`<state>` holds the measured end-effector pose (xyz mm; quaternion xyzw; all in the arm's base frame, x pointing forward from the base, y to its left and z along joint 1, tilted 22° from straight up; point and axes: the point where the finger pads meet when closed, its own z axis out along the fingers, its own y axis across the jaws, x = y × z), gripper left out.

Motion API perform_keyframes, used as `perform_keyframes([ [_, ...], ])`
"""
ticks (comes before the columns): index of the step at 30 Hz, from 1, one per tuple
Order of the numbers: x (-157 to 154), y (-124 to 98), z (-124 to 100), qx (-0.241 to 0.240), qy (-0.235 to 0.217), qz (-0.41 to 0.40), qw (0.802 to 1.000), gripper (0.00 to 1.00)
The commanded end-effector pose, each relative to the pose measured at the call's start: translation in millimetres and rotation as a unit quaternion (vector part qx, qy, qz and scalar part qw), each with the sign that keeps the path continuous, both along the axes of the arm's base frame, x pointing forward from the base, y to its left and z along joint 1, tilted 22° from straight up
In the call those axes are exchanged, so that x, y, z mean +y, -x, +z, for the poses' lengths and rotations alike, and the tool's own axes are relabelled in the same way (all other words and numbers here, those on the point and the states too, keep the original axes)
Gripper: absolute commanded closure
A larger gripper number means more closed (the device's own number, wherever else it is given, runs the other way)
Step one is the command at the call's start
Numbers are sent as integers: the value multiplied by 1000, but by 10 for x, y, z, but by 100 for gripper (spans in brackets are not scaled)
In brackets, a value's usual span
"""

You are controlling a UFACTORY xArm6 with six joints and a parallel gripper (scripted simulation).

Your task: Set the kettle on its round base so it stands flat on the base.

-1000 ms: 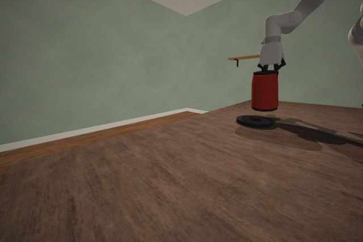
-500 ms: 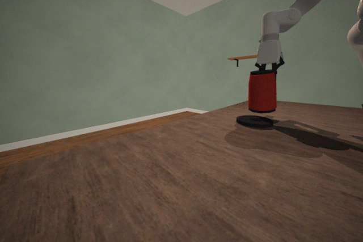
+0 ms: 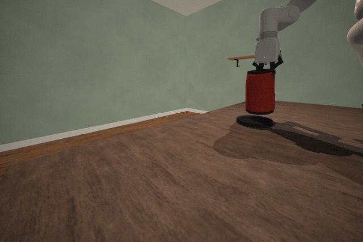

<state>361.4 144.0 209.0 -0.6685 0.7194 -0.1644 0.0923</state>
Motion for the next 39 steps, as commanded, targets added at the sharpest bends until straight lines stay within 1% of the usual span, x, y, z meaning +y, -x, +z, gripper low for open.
perform_keyframes([
  [1,74,-7,7,-2,-1,0,1000,100],
  [14,294,4,-24,-2,-1,0,1000,100],
  [27,374,8,-35,-2,-1,0,1000,100],
  [39,388,9,-37,-2,-1,0,1000,100],
])
